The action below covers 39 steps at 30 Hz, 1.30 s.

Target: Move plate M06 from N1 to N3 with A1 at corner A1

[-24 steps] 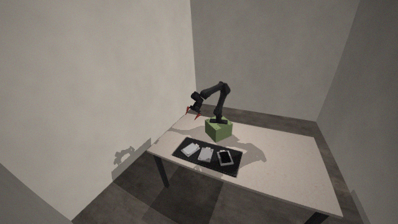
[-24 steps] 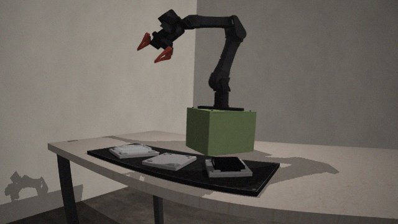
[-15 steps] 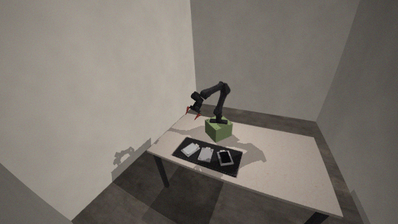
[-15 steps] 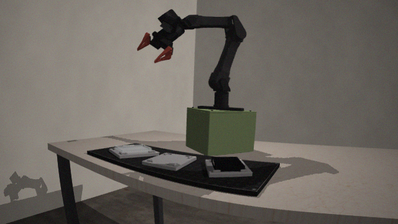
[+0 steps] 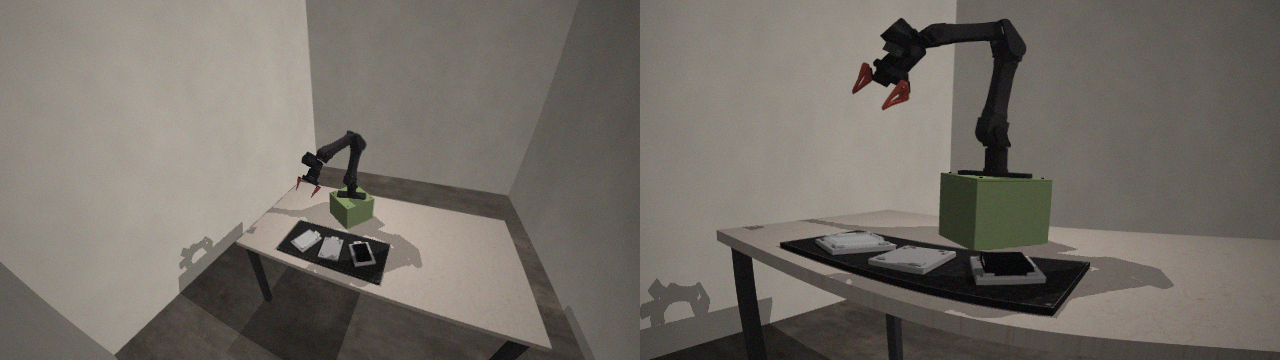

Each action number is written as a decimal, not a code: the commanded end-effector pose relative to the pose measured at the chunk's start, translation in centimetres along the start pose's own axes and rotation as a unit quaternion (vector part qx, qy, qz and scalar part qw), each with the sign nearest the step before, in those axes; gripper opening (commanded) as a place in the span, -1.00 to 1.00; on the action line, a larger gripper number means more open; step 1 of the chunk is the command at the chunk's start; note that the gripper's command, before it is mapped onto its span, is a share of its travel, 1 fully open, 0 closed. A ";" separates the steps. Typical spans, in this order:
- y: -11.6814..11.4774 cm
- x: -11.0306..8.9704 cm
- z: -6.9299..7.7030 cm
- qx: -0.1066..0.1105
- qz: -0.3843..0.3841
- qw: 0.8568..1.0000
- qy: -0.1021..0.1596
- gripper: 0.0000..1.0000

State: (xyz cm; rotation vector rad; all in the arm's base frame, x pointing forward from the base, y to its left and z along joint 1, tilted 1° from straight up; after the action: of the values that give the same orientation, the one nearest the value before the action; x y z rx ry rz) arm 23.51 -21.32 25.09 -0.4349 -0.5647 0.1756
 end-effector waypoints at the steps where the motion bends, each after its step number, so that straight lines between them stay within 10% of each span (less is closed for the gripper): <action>1: -0.6 0.9 -0.7 0.015 -0.052 0.998 0.015 1.00; 13: -0.8 1.2 -5.8 0.078 -0.164 0.978 0.100 1.00; 32: 0.9 0.2 -14.2 0.108 -0.256 0.944 0.178 1.00; 39: 2.3 -0.7 -17.3 0.125 -0.303 0.912 0.245 1.00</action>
State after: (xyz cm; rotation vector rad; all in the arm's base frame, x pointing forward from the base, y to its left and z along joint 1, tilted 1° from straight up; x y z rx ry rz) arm 31.21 -25.13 10.07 -0.0237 -0.1504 -0.3870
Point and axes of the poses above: the point where the finger pads meet when closed, its own z axis back along the fingers, its own y axis across the jaws, x = y × z, the point moved 9 cm from there along z, back along the fingers, and after that the axes turned 1 degree about -z, right-handed, at the moved point
